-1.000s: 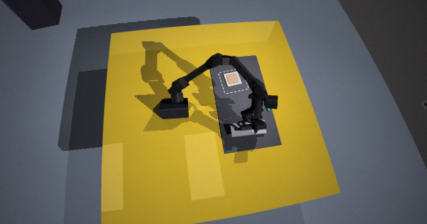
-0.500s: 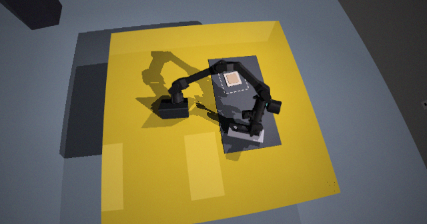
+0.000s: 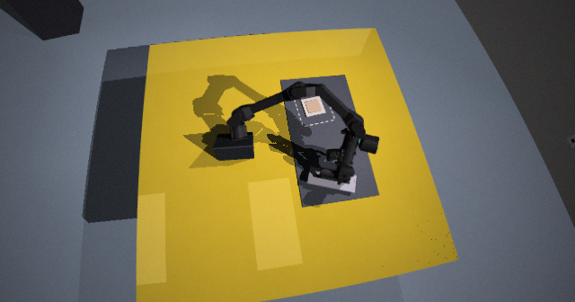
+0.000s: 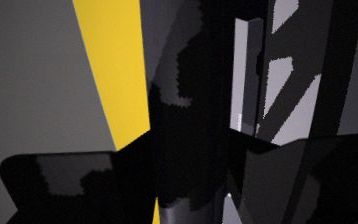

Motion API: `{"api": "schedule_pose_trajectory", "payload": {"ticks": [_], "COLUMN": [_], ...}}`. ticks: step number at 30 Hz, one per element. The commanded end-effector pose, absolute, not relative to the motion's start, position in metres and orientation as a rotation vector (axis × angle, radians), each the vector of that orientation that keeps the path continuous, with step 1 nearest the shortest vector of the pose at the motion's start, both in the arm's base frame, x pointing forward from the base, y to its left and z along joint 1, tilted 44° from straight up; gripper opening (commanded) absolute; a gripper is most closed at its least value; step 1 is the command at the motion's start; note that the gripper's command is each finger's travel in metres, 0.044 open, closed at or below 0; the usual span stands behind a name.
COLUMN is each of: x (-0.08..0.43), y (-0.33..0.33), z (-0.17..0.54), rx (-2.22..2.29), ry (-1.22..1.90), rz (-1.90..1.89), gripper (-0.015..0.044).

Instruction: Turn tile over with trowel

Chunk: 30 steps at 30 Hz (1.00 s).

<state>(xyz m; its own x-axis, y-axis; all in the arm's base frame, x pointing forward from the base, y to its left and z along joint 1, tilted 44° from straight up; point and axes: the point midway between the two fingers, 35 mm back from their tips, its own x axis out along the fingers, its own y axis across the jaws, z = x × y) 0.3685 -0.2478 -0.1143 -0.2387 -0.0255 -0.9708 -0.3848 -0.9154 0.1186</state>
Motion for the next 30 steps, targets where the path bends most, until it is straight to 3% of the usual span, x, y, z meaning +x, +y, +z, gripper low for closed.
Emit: {"api": "schedule_pose_trajectory", "payload": {"ticks": [1, 15, 26, 30], "x": [0.367, 0.371, 0.371, 0.371], "y": [-0.248, -0.235, -0.235, -0.235], "z": [-0.118, -0.132, -0.132, -0.132], "rx": [-1.77, -1.77, -1.77, -1.77], "ry": [0.515, 0.514, 0.514, 0.514], "rz": [2.249, 2.248, 2.248, 2.248], "gripper": [0.0, 0.0, 0.0289, 0.03]}}
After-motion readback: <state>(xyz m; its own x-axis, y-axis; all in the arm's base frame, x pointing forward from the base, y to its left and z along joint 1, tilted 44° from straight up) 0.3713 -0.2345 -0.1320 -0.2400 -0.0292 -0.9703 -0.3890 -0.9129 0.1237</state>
